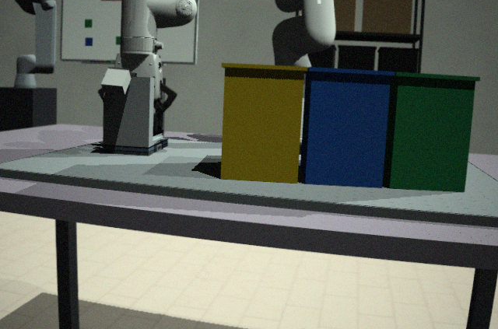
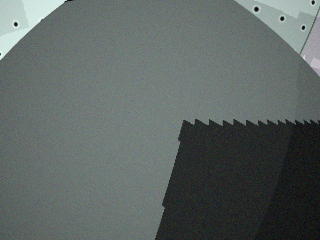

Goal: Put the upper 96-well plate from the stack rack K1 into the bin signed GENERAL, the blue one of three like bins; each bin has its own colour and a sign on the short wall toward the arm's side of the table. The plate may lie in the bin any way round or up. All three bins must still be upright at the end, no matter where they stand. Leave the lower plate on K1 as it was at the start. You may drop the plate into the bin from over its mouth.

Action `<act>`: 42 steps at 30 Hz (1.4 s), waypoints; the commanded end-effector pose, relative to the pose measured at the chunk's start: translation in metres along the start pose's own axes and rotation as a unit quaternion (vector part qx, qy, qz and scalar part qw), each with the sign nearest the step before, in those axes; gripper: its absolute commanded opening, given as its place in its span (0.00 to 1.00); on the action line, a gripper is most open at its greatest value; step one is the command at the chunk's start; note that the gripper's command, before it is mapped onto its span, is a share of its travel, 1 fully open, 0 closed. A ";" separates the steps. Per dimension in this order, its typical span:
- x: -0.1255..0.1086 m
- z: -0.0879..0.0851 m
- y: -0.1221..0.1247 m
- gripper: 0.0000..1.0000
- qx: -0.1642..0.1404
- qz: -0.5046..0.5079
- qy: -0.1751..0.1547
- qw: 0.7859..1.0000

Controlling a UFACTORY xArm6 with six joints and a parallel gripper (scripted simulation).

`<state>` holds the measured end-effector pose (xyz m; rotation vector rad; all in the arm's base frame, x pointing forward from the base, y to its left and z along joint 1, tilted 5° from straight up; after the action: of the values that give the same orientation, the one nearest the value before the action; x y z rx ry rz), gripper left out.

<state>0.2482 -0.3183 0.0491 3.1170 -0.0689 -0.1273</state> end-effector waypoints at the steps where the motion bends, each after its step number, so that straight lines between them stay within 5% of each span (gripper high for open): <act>1: 0.001 -0.001 0.001 0.00 -0.001 0.000 0.001 1.000; 42: 0.001 -0.019 0.001 0.00 -0.002 0.000 0.001 1.000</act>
<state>0.2494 -0.3179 0.0646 3.1173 -0.0689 -0.1277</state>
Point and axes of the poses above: the point where the finger pads meet when closed, its own z axis out along the fingers, its own y axis across the jaws, x = y × z, the point moved 2 cm from there along -z, back along the fingers, and after that the axes turned 5 degrees about z, right-handed, at the moved point
